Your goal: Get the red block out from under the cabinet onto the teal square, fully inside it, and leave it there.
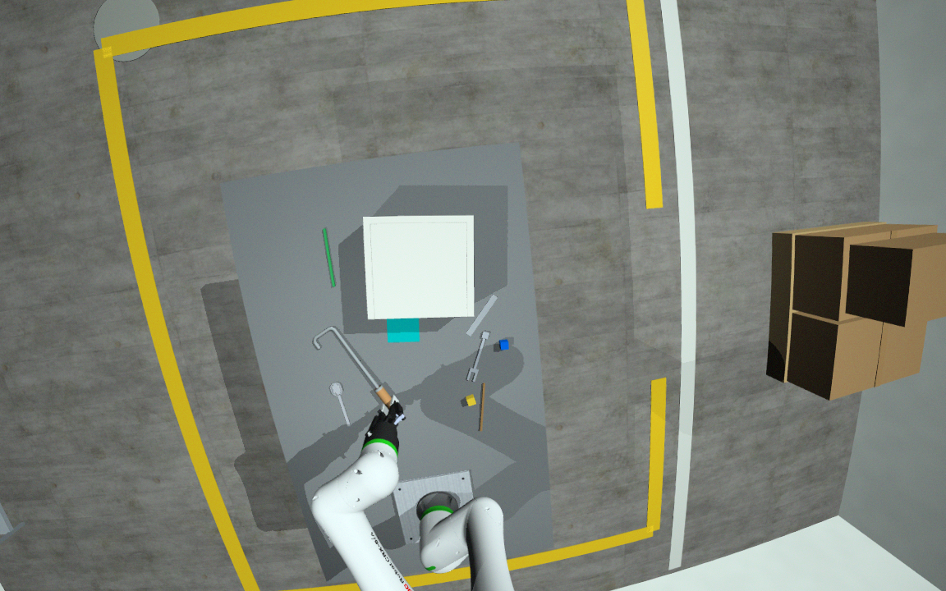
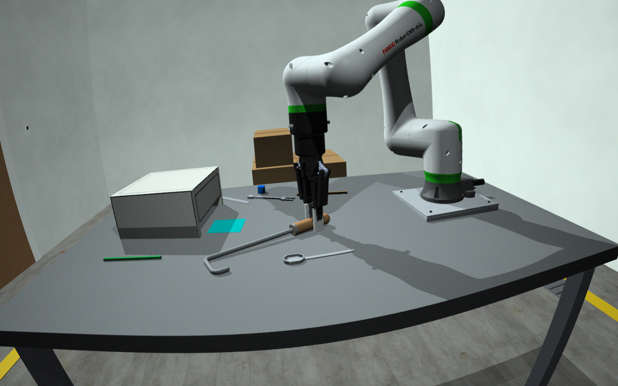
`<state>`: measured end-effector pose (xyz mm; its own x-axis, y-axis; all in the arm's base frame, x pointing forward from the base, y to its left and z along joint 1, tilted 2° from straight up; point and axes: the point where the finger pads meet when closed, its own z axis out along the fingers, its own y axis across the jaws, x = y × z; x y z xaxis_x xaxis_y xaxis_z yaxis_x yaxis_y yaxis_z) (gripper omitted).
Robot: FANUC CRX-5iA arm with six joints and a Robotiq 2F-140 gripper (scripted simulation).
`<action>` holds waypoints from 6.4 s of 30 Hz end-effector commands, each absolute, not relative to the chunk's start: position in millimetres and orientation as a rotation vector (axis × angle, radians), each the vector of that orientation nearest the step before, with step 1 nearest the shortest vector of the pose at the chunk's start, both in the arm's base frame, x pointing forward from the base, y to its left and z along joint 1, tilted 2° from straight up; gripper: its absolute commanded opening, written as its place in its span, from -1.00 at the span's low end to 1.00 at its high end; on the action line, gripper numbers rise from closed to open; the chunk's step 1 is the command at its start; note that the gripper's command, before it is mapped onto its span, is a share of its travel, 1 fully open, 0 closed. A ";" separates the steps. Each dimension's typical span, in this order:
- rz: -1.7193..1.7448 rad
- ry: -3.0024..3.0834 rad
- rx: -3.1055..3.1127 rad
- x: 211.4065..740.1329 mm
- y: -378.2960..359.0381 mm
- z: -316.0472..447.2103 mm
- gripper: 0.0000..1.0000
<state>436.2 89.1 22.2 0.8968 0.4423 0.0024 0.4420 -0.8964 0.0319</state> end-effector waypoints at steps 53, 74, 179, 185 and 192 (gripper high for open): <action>0.019 0.465 3.077 424.7 42.4 27.1 -1.00; 0.024 0.173 3.108 411.0 -13.2 28.4 -1.00; 0.028 -0.177 3.110 395.9 -79.8 30.0 -1.00; 0.028 -0.177 3.110 398.8 -80.1 30.1 -1.00; 0.028 -0.177 3.110 405.0 -80.8 30.2 -1.00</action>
